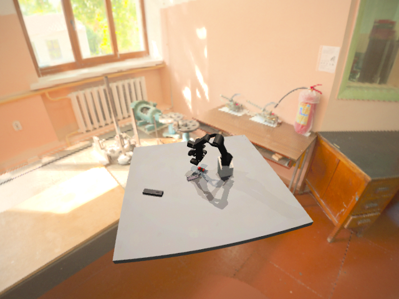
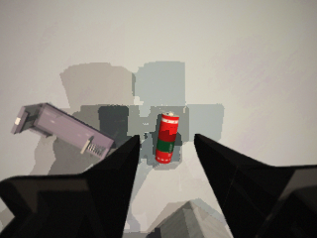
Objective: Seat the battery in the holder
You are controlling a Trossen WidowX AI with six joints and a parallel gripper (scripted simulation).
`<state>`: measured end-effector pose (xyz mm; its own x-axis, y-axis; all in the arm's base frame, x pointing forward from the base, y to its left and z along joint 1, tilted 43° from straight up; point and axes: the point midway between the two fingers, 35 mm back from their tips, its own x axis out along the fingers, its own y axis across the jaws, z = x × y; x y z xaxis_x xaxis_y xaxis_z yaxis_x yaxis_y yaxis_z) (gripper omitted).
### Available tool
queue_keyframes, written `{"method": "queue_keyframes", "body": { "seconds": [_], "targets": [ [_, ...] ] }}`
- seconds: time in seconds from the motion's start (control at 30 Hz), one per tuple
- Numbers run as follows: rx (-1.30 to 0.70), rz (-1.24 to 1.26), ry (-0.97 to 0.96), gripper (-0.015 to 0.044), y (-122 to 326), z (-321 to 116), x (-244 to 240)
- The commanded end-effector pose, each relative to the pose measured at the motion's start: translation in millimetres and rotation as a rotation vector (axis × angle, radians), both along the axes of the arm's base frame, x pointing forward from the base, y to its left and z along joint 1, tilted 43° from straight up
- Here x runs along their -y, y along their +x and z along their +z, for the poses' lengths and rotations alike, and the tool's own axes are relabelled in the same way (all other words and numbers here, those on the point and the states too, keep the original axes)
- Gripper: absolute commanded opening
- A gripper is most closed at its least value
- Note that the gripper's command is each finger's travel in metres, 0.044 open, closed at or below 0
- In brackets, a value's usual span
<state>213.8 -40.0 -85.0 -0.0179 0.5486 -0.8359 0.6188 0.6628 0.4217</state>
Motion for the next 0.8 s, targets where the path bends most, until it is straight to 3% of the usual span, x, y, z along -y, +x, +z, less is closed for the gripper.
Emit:
{"method": "queue_keyframes", "body": {
  "seconds": [0.0,0.77],
  "targets": [
    [-0.146,-0.083,0.138,0.0245,-24.5,-11.1,-11.2],
    [-0.157,-0.09,0.147,0.0245,-27.4,-31.3,-29.4]
  ]
}}
